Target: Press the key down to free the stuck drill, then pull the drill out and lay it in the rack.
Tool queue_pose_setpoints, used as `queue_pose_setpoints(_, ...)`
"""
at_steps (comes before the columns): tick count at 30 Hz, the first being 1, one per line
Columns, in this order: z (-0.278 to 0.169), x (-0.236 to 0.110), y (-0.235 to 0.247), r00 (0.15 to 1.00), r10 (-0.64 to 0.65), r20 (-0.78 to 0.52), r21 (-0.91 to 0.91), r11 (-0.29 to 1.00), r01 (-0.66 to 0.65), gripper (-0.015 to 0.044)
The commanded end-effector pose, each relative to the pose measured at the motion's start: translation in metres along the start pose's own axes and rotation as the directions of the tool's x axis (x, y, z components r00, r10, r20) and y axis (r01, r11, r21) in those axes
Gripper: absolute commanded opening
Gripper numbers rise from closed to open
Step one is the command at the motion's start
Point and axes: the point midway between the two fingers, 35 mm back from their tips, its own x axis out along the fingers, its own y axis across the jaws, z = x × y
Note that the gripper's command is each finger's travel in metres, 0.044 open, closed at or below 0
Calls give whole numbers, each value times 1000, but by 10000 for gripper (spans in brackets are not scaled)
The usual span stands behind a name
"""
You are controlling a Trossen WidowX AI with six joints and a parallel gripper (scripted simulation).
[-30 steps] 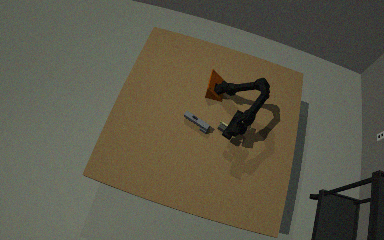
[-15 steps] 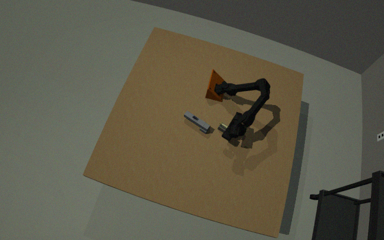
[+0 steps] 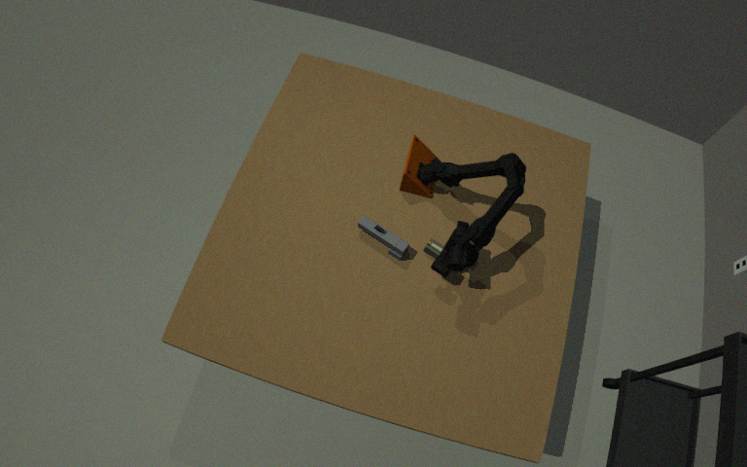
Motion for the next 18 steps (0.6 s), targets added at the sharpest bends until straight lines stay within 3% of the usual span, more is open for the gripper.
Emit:
queue_pose_setpoints(1, -1, 5, 1, 1000, 4, -3, 7, 1000, -4, 0)
queue_pose_setpoints(18, -3, 11, 2, 1000, 4, -3, 7, 1000, -4, 0)
